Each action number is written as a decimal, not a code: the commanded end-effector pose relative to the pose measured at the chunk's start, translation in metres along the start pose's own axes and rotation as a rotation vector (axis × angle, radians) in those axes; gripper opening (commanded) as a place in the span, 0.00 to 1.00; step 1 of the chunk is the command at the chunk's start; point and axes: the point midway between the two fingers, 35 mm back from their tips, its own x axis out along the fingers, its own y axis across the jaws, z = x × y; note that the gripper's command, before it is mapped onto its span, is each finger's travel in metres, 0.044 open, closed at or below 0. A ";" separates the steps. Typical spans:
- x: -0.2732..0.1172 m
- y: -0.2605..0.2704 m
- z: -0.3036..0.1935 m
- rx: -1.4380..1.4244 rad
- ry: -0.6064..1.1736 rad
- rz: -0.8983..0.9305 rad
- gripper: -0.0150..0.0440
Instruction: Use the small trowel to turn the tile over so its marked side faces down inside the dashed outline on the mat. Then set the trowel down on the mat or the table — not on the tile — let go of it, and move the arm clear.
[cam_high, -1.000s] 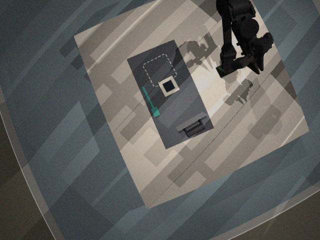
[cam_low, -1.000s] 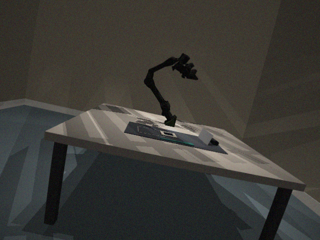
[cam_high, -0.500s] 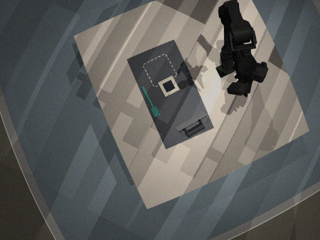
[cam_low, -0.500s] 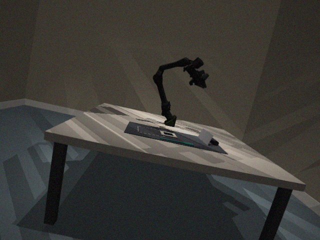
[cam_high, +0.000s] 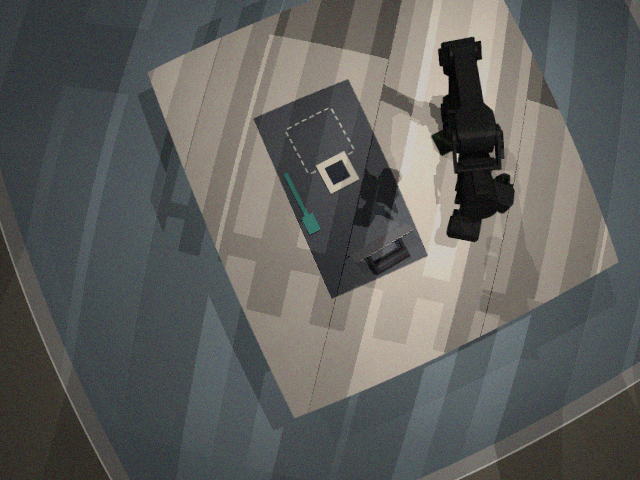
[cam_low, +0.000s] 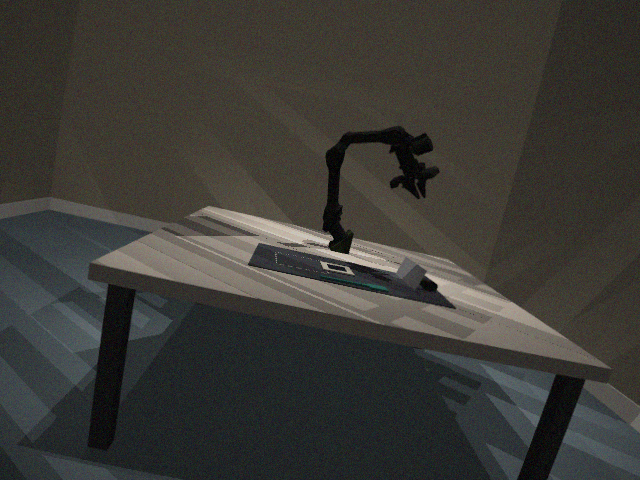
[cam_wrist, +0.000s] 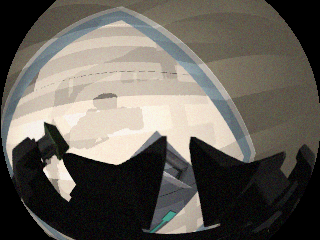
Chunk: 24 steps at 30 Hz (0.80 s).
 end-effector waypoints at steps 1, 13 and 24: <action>0.018 -0.007 -0.010 -0.071 0.055 0.039 0.42; 0.084 -0.020 -0.044 -0.327 0.198 0.212 0.42; 0.147 -0.020 -0.077 -0.594 0.279 0.417 0.42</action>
